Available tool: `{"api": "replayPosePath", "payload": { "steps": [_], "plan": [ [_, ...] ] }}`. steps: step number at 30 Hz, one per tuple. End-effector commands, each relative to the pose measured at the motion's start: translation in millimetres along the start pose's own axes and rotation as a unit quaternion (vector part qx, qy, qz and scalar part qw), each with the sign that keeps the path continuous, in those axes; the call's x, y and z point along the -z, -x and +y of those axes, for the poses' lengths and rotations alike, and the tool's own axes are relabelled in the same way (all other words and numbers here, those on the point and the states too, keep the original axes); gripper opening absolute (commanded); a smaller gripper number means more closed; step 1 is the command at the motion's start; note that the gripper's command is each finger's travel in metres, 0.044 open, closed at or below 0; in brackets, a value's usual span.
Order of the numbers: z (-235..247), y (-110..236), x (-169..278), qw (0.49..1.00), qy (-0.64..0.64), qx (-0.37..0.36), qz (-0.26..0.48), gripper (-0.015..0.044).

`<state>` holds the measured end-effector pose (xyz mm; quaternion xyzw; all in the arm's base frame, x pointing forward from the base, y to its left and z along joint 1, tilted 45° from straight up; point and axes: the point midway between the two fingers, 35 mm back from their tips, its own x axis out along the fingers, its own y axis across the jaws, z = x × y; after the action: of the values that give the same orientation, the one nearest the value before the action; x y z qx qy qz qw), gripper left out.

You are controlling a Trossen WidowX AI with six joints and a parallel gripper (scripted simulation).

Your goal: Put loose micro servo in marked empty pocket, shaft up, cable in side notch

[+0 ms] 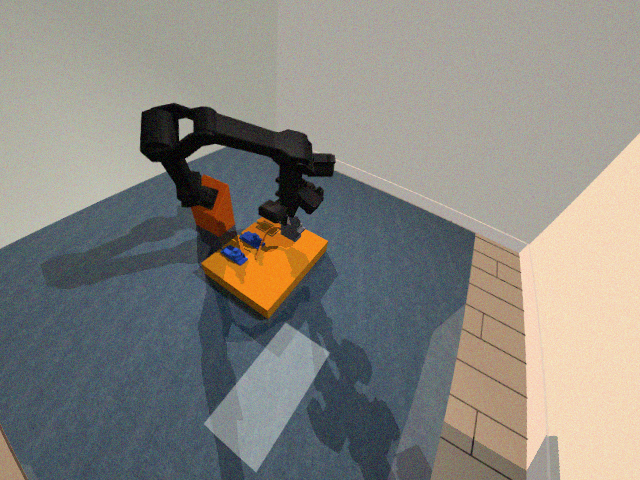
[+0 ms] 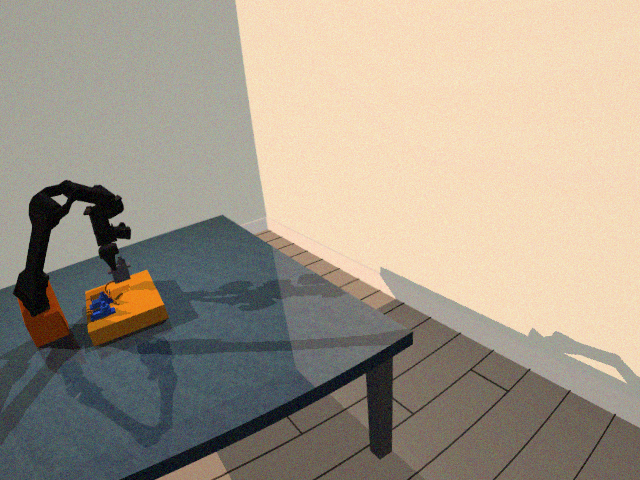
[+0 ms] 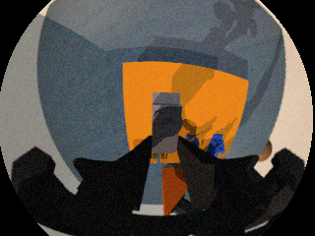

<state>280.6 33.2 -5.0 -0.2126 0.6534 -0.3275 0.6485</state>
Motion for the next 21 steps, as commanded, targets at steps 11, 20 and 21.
{"api": "replayPosePath", "payload": {
  "steps": [11,20,21],
  "plan": [
    [1.5,3.8,65.2,1.000,-0.003,-0.006,-0.005,0.0000],
    [1.8,3.1,93.5,1.000,-0.002,-0.006,-0.004,0.0000],
    [1.8,2.6,93.4,1.000,-0.002,-0.006,-0.004,0.0000]
  ]
}}
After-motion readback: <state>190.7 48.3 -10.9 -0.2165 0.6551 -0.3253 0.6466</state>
